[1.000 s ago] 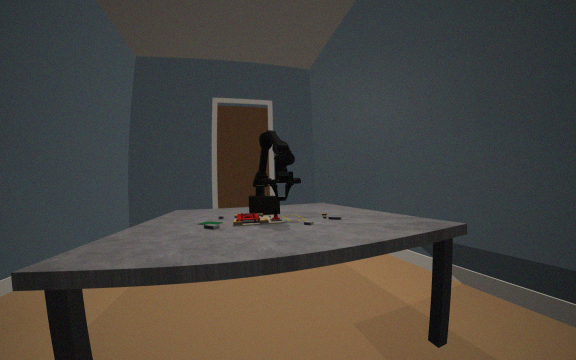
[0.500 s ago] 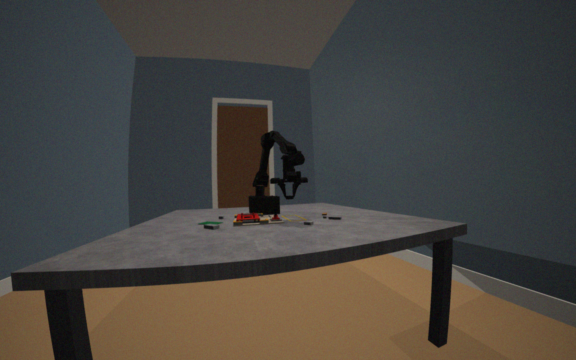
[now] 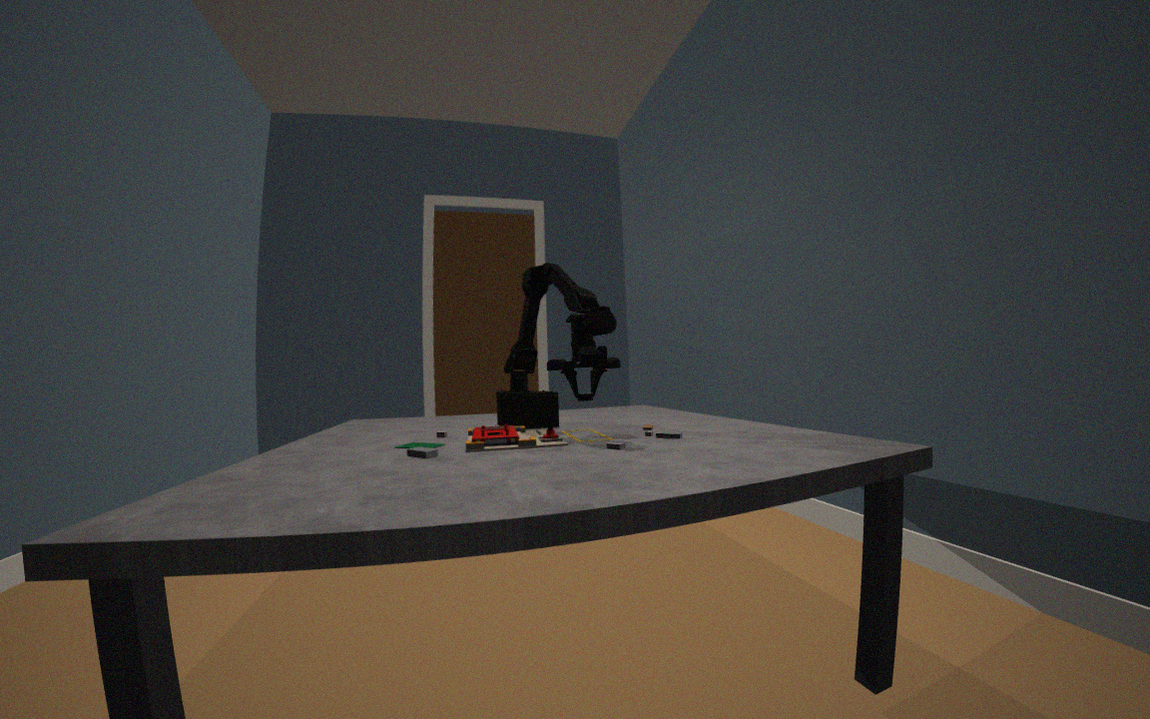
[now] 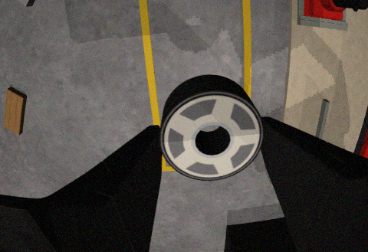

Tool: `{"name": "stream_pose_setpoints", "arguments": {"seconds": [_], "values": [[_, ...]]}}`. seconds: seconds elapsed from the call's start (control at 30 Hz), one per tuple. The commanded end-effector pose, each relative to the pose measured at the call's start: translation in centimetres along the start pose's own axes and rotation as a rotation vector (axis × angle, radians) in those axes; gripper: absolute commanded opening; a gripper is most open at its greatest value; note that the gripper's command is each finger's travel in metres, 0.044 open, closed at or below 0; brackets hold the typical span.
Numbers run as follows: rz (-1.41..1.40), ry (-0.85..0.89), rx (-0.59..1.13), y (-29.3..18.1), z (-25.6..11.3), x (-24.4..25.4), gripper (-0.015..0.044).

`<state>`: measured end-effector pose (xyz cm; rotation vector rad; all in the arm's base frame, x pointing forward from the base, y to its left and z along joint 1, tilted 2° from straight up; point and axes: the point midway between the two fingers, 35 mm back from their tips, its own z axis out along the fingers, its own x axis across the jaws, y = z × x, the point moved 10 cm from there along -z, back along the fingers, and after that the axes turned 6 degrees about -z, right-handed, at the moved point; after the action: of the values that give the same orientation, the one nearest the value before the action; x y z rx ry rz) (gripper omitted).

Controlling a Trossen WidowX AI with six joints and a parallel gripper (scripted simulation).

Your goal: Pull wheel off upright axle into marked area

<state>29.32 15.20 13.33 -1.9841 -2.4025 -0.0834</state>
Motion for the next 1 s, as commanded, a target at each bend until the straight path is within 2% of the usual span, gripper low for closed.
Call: {"name": "stream_pose_setpoints", "arguments": {"seconds": [0.0,0.13,0.5,0.63,0.97], "values": [[0.006,-0.005,0.009,-0.2,1.0,0.0,0.0000],[0.006,-0.005,0.009,0.0,2.3,0.0,0.0000],[0.006,-0.005,0.010,-0.2,9.0,-0.1,0.0000],[0.006,-0.005,0.010,-0.3,9.4,-0.1,0.0000],[0.001,-0.005,0.018,-0.3,9.2,-0.1,0.0263]]}}
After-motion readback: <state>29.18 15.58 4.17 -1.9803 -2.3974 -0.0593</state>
